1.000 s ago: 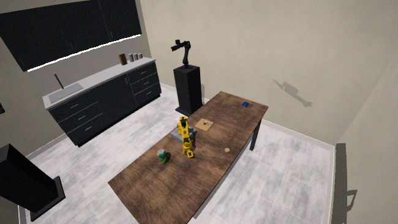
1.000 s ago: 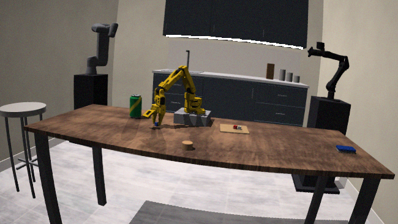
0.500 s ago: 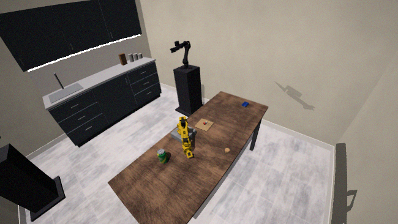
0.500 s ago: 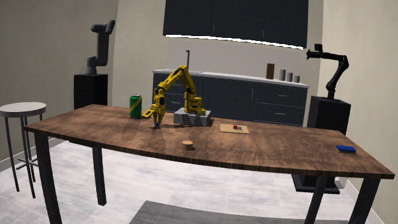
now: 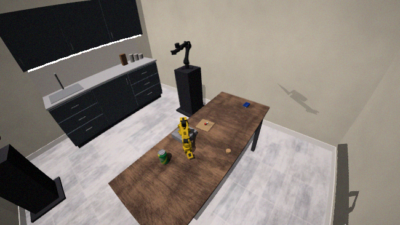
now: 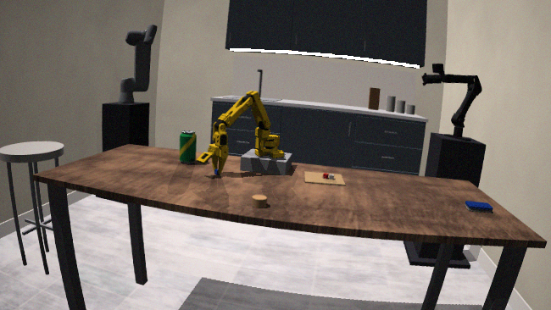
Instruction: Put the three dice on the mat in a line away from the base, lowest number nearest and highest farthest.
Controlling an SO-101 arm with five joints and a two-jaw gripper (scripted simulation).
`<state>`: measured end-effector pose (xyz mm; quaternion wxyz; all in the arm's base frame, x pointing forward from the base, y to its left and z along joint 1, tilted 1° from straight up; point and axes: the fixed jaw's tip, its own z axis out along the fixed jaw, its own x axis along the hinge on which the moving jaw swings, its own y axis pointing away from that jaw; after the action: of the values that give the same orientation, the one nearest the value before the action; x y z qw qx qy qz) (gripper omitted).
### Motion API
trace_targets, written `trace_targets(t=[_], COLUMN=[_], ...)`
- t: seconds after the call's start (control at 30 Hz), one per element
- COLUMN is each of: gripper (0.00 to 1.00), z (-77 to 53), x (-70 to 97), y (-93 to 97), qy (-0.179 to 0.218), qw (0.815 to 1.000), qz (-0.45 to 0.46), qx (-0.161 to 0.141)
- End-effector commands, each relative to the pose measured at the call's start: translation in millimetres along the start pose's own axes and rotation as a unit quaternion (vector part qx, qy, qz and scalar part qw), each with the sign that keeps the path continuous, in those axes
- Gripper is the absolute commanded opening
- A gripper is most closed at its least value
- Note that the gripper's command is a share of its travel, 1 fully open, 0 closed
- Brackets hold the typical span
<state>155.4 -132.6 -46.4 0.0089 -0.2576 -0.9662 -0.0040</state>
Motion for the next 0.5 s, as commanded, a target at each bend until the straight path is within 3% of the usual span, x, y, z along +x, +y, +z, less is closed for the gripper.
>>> trace_targets(t=[0.0, 0.47], gripper=[0.07, 0.02], z=[2.6, 2.6], x=[1.9, 1.9], y=[-0.8, -0.9], qy=[0.007, 0.007], qw=[1.000, 1.000], qz=[-0.003, -0.003], qx=[-0.002, -0.002])
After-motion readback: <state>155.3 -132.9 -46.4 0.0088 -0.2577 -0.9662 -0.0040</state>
